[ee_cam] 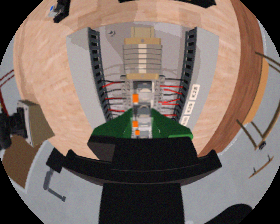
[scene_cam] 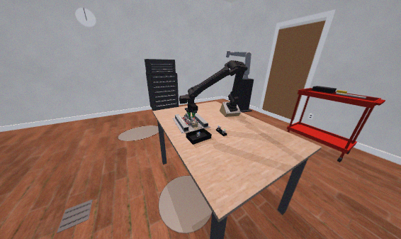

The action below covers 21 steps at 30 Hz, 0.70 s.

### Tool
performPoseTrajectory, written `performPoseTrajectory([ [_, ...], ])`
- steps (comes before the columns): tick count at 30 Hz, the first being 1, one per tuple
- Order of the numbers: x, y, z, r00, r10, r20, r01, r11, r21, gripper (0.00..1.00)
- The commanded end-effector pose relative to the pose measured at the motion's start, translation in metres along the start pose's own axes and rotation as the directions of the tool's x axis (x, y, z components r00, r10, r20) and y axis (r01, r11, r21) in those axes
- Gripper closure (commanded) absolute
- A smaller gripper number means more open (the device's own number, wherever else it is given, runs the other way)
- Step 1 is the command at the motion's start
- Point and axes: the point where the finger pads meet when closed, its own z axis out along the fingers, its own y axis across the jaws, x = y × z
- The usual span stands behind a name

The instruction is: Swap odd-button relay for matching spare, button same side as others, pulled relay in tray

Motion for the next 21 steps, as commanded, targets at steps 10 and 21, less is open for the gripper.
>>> performPoseTrajectory([
  [10,-0.0071,-0.0159,-0.0014,1.000,-0.021,-0.003,0.021,0.999,0.026,1.00],
  [21,-0.0078,-0.0211,-0.0037,1.000,-0.025,-0.004,0.025,0.999,0.032,1.00],
])
